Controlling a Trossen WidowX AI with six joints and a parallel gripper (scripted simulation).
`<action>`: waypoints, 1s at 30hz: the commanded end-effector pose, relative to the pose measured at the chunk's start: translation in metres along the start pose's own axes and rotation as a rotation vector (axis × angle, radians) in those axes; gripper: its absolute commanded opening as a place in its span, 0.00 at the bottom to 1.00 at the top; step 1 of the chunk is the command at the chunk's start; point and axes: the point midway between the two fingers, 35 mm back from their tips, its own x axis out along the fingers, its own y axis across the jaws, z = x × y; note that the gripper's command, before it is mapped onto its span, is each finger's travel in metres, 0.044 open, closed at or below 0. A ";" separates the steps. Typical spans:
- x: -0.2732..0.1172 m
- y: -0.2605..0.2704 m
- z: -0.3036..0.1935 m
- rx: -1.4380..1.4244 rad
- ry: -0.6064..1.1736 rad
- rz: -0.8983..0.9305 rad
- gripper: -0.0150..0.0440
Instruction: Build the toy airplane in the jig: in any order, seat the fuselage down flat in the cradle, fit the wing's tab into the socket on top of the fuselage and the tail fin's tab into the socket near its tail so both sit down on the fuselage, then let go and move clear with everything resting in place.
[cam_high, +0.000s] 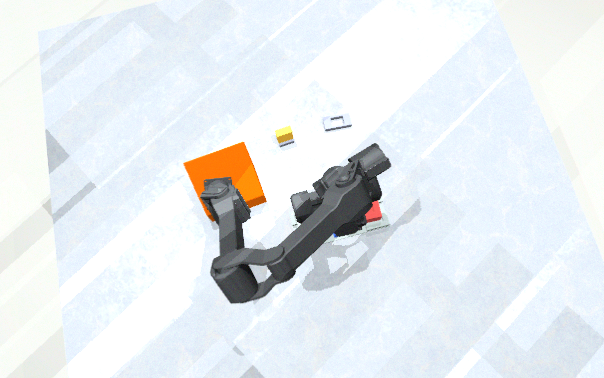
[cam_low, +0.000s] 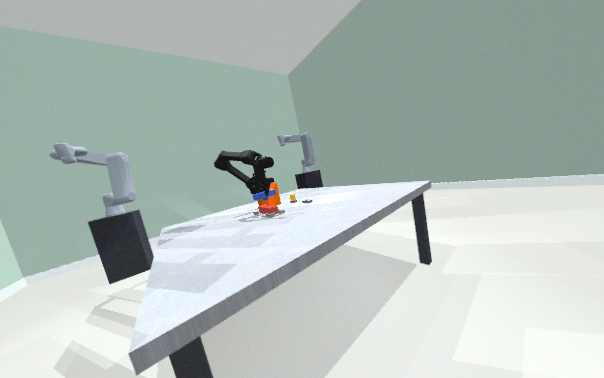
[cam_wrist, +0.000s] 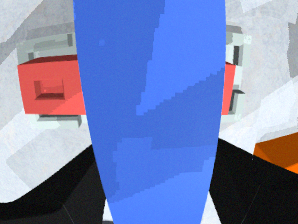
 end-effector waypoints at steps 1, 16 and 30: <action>0.002 -0.007 0.007 0.067 -0.005 0.006 0.25; 0.003 -0.008 0.008 0.079 -0.006 0.006 0.59; 0.016 -0.007 0.008 0.079 -0.005 0.006 0.59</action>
